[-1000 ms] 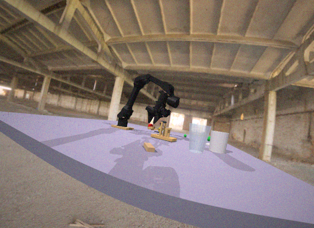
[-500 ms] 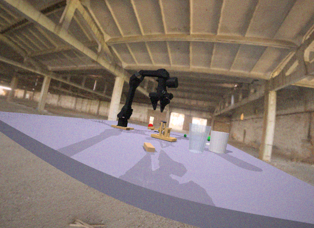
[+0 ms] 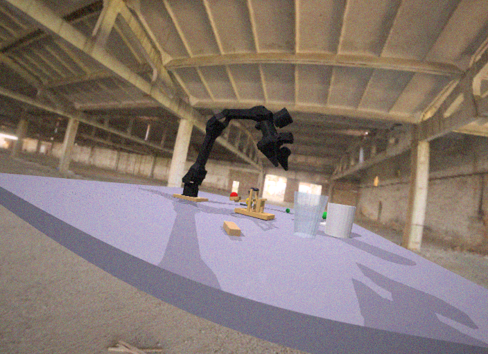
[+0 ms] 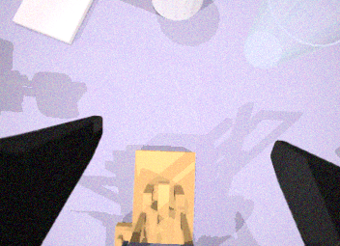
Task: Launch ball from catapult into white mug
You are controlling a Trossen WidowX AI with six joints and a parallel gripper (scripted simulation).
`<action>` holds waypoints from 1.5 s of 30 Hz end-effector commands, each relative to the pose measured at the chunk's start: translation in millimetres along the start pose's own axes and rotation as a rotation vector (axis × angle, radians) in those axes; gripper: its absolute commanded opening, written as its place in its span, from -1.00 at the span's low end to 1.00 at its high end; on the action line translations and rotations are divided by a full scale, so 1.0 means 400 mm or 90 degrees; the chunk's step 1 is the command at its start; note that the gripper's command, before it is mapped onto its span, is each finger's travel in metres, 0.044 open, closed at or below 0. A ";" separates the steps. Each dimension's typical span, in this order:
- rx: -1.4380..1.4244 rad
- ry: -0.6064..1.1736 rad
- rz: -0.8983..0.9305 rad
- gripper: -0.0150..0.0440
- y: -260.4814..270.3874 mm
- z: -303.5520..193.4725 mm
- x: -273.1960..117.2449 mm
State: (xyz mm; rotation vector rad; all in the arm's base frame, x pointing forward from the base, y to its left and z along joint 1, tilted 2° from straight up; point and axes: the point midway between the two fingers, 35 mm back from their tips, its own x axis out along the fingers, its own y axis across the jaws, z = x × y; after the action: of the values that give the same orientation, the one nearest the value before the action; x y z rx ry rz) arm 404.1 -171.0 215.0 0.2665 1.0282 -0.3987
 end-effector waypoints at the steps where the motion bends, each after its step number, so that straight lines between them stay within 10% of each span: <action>1: 0.018 -0.088 0.001 1.00 0.000 0.098 0.004; 11: 0.048 -0.269 0.014 1.00 0.005 0.303 0.001; 31: 0.048 -0.271 0.014 1.00 0.005 0.306 0.002; 45: 0.048 -0.271 0.014 -0.25 0.005 0.306 0.002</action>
State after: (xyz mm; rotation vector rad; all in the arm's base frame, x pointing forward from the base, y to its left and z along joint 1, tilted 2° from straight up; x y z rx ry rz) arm 499.7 -217.2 273.9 0.2442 0.5979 -0.4461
